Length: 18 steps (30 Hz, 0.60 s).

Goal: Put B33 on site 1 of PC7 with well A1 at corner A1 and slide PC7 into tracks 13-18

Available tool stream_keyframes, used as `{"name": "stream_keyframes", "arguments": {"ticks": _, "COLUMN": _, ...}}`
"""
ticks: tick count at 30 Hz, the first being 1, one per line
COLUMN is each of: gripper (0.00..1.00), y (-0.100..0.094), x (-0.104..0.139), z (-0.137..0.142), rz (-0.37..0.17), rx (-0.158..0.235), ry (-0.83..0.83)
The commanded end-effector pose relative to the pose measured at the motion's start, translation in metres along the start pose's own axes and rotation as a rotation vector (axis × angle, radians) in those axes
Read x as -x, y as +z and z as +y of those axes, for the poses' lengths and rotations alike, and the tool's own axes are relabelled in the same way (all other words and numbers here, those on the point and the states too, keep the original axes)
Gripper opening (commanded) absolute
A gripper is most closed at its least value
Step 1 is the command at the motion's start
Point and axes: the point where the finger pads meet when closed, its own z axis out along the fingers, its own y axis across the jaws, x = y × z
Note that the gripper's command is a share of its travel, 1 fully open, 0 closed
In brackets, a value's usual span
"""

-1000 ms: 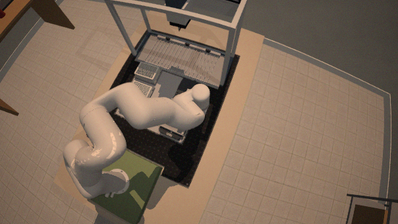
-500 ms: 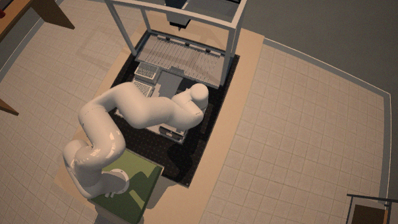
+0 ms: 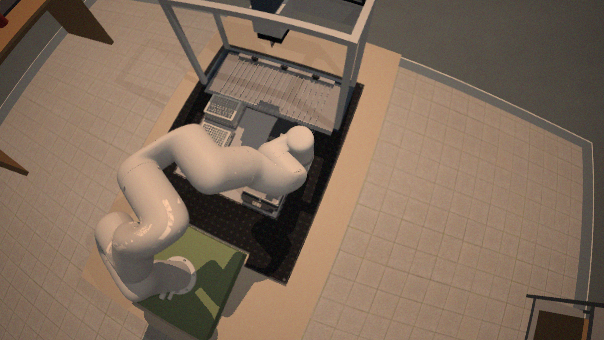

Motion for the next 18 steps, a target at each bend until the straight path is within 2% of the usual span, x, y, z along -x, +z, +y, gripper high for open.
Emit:
{"name": "stream_keyframes", "arguments": {"ticks": 1, "gripper": 1.0, "y": -0.0016, "x": -0.0013, "z": 0.0015, "rz": -0.002, "rx": 0.004, "ry": 0.0}}
{"name": "stream_keyframes", "arguments": {"ticks": 18, "gripper": 1.0, "y": -0.0016, "x": -0.0088, "z": 0.0015, "rz": -0.001, "rx": 0.004, "ry": 0.0}}
